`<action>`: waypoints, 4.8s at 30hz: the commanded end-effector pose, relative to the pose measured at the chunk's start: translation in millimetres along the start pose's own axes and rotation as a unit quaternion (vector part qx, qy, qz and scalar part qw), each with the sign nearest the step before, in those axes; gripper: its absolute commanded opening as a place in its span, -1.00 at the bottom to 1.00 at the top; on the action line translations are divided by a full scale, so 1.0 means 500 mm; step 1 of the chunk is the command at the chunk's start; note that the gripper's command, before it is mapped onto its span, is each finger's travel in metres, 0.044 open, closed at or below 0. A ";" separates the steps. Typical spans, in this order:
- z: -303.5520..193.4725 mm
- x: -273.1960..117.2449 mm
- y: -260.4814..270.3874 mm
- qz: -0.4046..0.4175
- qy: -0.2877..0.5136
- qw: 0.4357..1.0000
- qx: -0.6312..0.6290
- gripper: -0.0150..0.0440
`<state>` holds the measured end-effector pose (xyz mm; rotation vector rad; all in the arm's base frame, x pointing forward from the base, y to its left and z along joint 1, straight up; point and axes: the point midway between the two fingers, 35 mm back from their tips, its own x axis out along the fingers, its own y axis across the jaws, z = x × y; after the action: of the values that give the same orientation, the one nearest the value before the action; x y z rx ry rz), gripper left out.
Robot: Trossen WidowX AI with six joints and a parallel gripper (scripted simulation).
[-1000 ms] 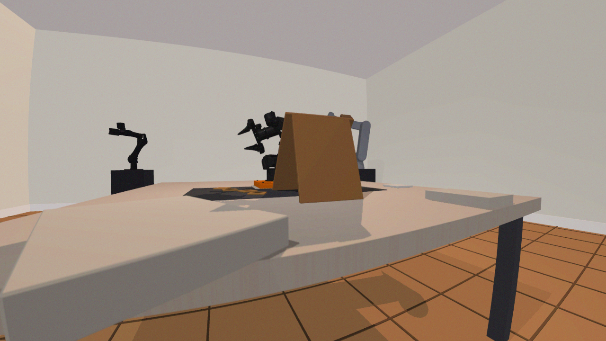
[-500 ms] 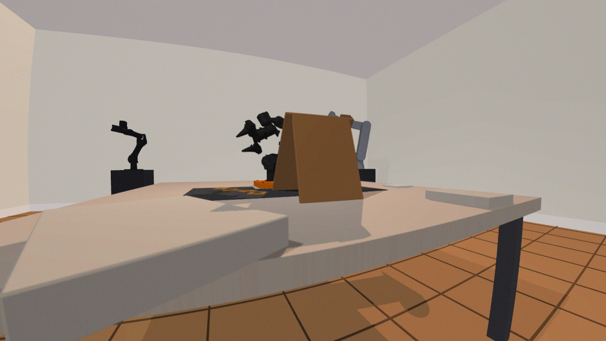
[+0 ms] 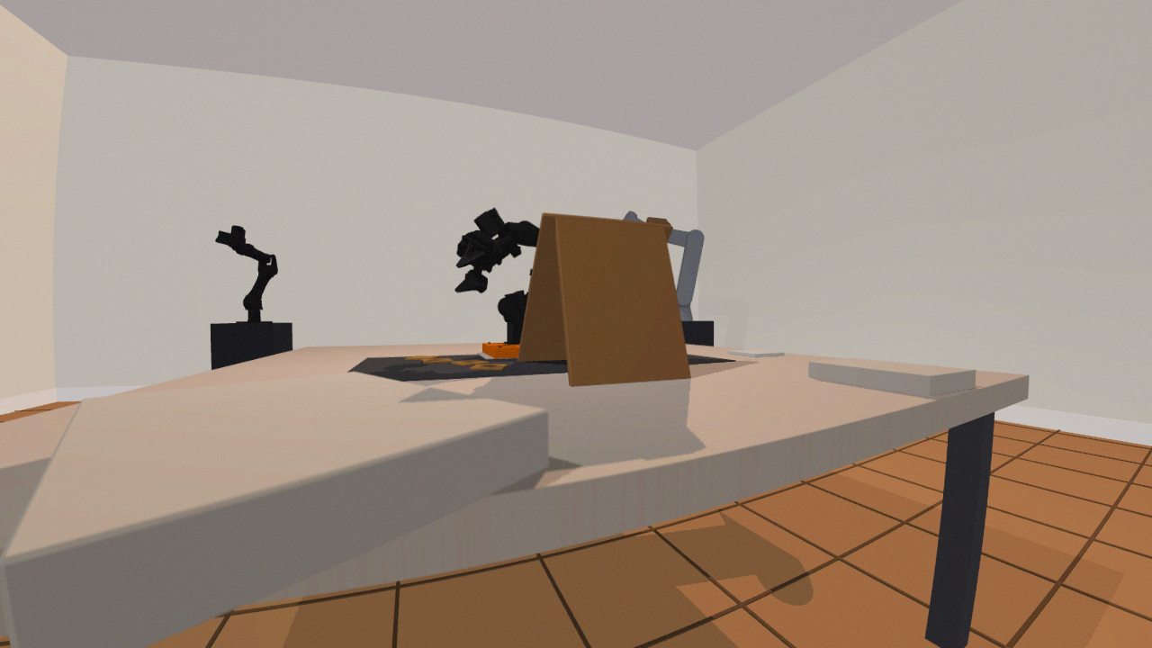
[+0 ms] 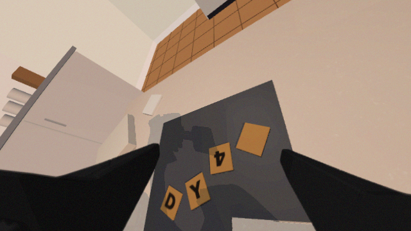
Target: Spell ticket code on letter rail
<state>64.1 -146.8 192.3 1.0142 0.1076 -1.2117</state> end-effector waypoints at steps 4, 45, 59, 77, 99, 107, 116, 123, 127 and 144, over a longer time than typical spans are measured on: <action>-0.065 0.027 0.048 0.042 0.084 0.988 -0.122 1.00; -0.413 -0.112 0.162 0.315 0.190 0.708 -0.603 1.00; -0.369 -0.167 0.256 0.358 0.165 0.528 -0.752 1.00; -0.262 -0.246 0.464 0.496 0.012 0.040 -0.867 1.00; -0.261 -0.247 0.466 0.498 0.010 0.035 -0.867 1.00; -0.205 -0.222 0.459 0.496 0.010 0.034 -0.867 1.00; -0.202 -0.222 0.459 0.496 0.010 0.034 -0.867 1.00; -0.321 -0.239 0.439 0.519 0.129 0.107 -0.838 0.66; -0.423 -0.255 0.399 0.497 0.239 0.169 -0.817 0.66; -0.638 -0.298 0.197 0.310 0.435 0.321 -0.782 0.66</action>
<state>247.3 150.2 195.6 -0.4577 1.1590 0.7605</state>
